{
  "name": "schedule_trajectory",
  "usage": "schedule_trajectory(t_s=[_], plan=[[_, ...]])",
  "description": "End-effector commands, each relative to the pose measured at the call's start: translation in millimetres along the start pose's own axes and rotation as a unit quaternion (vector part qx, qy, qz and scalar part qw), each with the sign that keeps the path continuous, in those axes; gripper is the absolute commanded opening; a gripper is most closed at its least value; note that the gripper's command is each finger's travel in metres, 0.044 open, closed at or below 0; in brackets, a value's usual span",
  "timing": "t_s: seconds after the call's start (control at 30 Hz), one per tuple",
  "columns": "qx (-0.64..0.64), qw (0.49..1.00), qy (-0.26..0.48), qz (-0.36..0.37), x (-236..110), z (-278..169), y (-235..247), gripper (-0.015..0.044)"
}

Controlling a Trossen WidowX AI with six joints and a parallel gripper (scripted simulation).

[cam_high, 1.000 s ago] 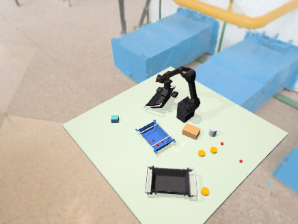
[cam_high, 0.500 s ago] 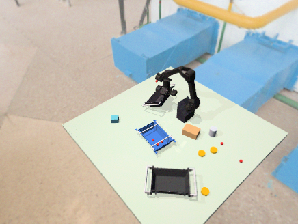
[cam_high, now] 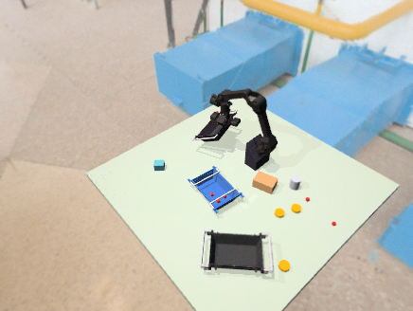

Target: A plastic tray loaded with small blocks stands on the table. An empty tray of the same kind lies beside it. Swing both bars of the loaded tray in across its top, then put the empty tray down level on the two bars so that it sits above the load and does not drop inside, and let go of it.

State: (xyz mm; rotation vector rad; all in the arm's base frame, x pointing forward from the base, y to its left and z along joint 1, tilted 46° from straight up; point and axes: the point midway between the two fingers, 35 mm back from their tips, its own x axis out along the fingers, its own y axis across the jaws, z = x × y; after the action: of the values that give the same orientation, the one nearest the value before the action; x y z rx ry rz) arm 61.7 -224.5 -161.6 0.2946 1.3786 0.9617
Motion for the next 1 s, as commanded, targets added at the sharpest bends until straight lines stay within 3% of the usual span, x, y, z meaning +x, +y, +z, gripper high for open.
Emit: schedule_trajectory(t_s=[0.0, 0.67, 0.97], plan=[[-0.004, 1.000, 0.005, -0.015, -19.6, -3.5, -15.3, 0.0000], [-0.004, 1.000, 0.006, -0.016, -64.7, -10.8, -51.2, 0.0000], [-0.004, 1.000, 0.006, -0.016, -66.1, -10.9, -52.1, 0.0000]])
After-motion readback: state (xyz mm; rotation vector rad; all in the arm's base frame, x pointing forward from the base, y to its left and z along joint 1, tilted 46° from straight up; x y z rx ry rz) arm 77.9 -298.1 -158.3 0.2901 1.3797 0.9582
